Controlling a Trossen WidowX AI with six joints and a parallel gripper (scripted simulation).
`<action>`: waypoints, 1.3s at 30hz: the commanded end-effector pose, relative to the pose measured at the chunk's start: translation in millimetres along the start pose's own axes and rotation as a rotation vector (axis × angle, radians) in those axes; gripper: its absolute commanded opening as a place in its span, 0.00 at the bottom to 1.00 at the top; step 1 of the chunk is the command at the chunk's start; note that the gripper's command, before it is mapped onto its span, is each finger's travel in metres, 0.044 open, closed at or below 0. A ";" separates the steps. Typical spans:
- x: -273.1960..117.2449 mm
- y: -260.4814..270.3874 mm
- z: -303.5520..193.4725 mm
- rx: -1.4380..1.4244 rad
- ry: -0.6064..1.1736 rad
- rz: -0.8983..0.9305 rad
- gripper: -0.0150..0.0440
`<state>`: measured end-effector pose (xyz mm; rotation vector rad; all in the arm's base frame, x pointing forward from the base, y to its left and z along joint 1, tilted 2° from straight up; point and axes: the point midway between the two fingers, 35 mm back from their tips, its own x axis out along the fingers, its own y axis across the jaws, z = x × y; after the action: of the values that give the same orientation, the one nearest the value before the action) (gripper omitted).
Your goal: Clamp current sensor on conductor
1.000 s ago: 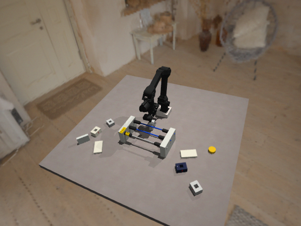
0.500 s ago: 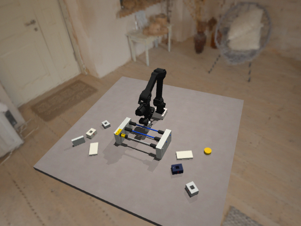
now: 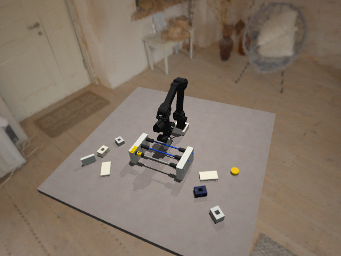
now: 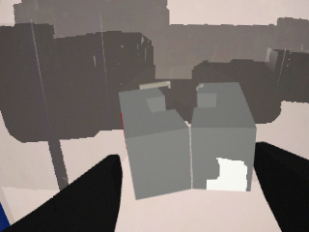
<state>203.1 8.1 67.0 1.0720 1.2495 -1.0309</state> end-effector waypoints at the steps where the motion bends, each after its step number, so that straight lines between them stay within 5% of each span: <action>1: -0.6 0.3 0.0 0.000 0.000 0.001 0.67; 8: -0.6 0.3 0.0 0.000 0.000 0.001 0.59; 16: -24.6 4.4 0.6 -0.001 -0.001 0.001 0.25; 39: -111.9 7.9 0.4 -0.002 -0.003 0.003 0.25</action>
<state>202.3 10.5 173.2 1.0636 1.2579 -1.0295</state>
